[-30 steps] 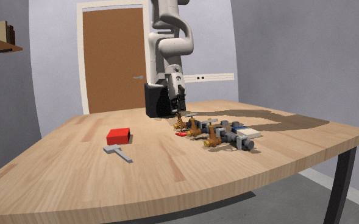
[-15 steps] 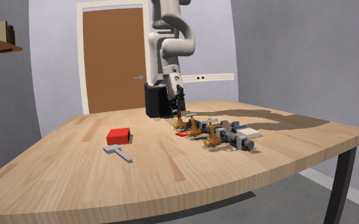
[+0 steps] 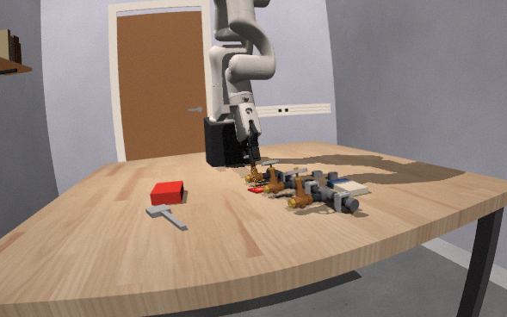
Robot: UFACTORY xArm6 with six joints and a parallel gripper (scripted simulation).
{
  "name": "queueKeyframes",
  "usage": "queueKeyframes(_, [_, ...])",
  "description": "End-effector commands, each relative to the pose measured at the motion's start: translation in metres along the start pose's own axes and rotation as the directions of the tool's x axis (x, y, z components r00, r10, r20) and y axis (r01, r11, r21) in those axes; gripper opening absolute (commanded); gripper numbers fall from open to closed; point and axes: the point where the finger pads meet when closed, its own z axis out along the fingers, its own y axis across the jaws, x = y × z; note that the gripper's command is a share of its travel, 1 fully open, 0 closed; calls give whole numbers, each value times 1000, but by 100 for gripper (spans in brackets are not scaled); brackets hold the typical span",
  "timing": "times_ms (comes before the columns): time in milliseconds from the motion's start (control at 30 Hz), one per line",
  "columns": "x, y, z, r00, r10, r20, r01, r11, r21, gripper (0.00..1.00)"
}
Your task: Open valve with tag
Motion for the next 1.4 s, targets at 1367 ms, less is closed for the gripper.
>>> queueKeyframes(1367, [0,-1,0,912,-410,-1,410,912,2,0])
